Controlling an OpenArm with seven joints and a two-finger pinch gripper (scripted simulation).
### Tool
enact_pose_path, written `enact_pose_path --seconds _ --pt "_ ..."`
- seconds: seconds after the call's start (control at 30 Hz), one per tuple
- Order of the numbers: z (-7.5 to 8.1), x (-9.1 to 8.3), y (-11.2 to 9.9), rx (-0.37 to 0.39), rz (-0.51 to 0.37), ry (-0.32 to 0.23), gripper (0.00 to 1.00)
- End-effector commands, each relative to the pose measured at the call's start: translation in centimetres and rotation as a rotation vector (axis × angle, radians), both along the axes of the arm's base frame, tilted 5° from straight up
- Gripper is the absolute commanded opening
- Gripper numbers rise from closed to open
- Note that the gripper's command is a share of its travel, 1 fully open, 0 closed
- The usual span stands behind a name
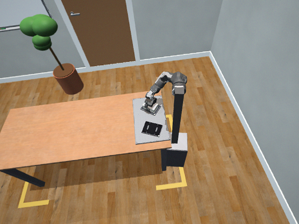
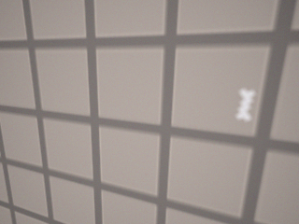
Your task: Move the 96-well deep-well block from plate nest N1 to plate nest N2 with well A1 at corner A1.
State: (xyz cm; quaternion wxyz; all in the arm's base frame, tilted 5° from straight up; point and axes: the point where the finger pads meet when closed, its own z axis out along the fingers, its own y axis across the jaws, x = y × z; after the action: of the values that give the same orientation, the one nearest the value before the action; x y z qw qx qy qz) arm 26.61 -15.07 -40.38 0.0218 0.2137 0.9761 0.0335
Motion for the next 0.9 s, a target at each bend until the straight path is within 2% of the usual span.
enact_pose_path --seconds 0.0,0.03,0.33,0.5,0.87 --pt "0.0 0.0 0.0 0.001 0.0 -0.001 0.73" --pt "0.0 0.0 0.0 0.001 0.0 -0.001 0.77" --pt "0.0 0.0 0.0 0.001 0.0 -0.001 0.77" --pt "4.1 -0.1 -0.2 0.001 0.001 -0.001 0.77" --pt "4.1 -0.1 -0.2 0.001 0.001 -0.001 0.77"
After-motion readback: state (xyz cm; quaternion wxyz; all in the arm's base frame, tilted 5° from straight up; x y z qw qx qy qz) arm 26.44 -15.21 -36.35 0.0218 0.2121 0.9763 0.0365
